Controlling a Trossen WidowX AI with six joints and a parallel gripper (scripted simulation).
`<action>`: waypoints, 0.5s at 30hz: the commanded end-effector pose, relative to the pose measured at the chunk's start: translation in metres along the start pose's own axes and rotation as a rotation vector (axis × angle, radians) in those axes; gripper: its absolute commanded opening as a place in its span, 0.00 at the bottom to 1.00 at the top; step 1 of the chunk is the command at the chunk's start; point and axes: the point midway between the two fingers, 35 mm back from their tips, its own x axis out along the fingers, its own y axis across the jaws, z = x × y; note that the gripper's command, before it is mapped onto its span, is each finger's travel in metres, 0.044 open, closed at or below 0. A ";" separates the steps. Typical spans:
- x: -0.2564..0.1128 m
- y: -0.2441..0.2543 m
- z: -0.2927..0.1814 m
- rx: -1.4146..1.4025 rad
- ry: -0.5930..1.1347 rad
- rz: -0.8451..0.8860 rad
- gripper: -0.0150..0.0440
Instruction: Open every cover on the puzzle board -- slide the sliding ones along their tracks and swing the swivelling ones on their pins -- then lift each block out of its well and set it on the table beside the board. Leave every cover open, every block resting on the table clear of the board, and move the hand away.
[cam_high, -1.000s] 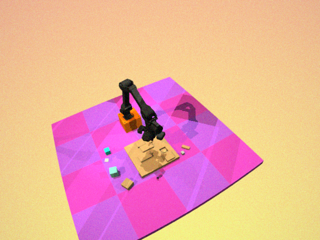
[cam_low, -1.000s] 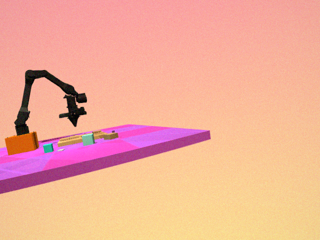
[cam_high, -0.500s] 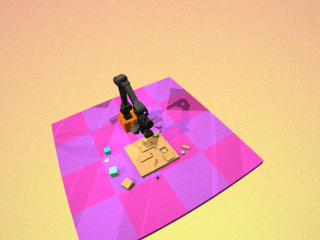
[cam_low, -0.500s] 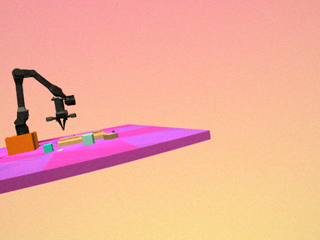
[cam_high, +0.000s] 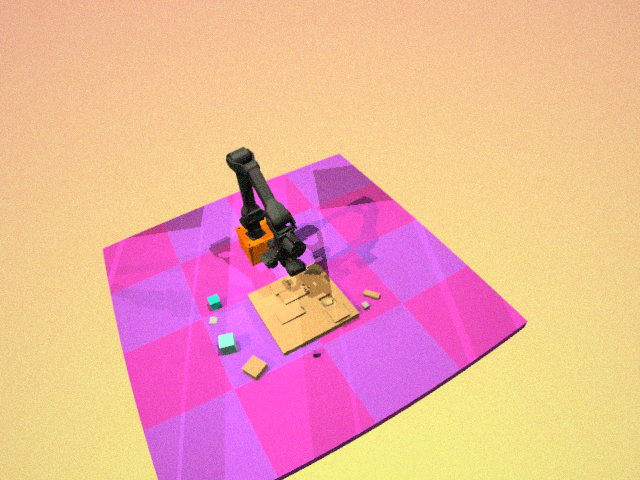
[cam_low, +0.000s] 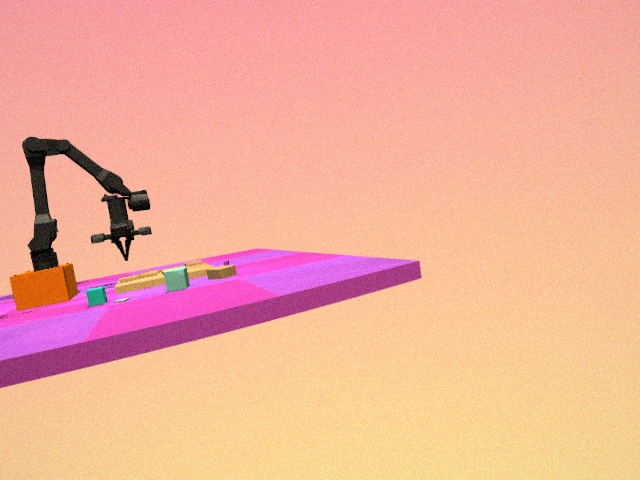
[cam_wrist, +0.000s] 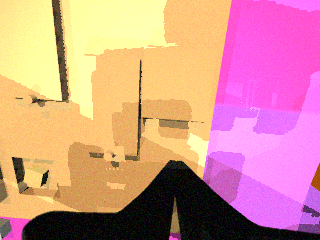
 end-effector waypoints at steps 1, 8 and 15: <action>0.000 0.001 0.000 0.005 -0.002 0.003 0.25; 0.003 0.001 0.000 0.005 -0.002 0.003 0.25; 0.010 0.002 0.000 0.005 -0.002 0.003 0.25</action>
